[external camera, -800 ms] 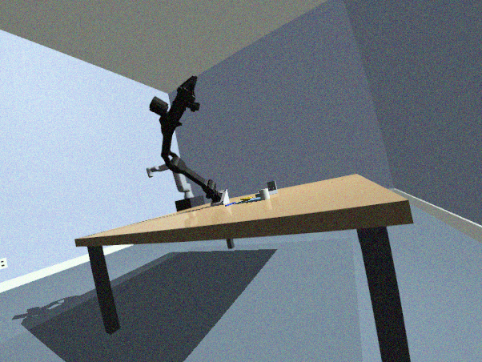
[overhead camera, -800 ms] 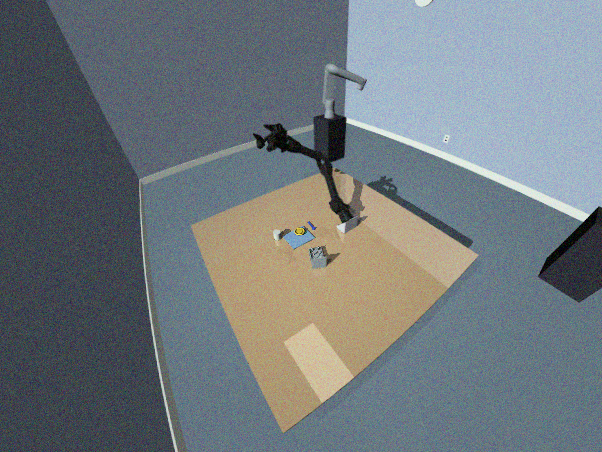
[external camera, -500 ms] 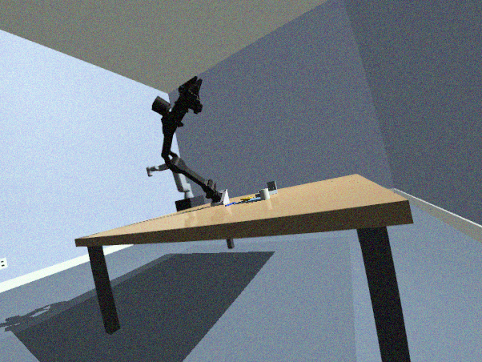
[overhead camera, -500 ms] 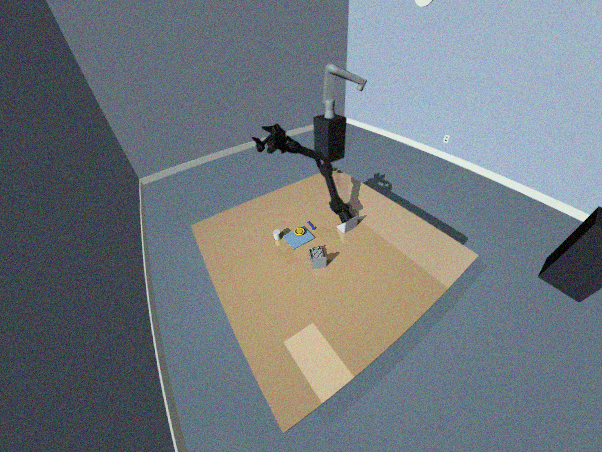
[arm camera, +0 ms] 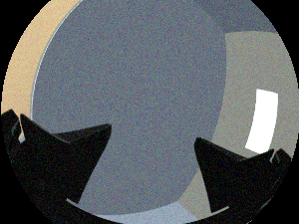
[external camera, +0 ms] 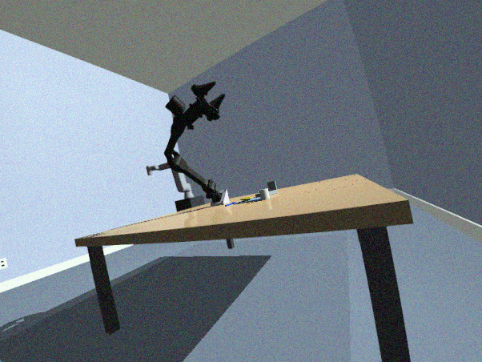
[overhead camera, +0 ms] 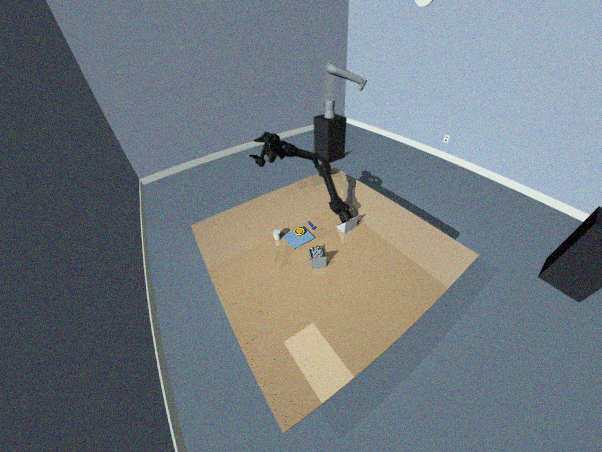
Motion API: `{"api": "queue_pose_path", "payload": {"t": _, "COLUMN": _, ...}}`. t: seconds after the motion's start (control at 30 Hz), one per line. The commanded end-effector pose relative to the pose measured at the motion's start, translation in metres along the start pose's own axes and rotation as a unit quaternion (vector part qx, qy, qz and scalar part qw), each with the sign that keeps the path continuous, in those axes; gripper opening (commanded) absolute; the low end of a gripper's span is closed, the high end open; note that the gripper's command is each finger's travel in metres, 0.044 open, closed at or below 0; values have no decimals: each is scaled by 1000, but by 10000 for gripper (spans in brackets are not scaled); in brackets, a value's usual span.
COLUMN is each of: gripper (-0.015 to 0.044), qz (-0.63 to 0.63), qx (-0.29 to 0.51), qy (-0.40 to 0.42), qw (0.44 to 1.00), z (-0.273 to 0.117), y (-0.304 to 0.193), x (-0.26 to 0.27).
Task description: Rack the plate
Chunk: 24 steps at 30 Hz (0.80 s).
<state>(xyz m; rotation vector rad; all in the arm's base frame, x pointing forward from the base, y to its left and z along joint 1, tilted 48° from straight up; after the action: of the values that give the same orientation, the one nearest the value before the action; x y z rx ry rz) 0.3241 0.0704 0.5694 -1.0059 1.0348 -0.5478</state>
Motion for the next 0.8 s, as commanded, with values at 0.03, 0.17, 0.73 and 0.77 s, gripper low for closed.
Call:
{"api": "queue_pose_path", "payload": {"t": 0.03, "gripper": 400, "qz": 81, "qx": -26, "qy": 46, "qw": 995, "z": 12, "y": 22, "x": 22}}
{"api": "queue_pose_path", "payload": {"t": 0.17, "gripper": 400, "qz": 138, "qx": -39, "qy": 80, "qw": 986, "z": 17, "y": 36, "x": 36}}
{"api": "queue_pose_path", "payload": {"t": 0.73, "gripper": 400, "qz": 359, "qx": -63, "qy": 243, "qw": 899, "z": 30, "y": 106, "x": 95}}
{"api": "queue_pose_path", "payload": {"t": 0.77, "gripper": 400, "qz": 370, "qx": -62, "qy": 254, "qw": 891, "z": 29, "y": 110, "x": 99}}
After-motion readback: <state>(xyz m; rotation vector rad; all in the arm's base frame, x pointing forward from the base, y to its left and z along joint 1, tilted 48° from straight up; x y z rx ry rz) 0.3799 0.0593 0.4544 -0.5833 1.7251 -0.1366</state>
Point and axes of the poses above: the point midway between the two fingers, 35 mm back from their tips, its own z axis out along the fingers, its own x axis across the jaws, y = z × x, the point moved 3 cm from there along -z, back along the fingers, and after that the axes turned 4 degrees about -z, right-handed, at the moved point
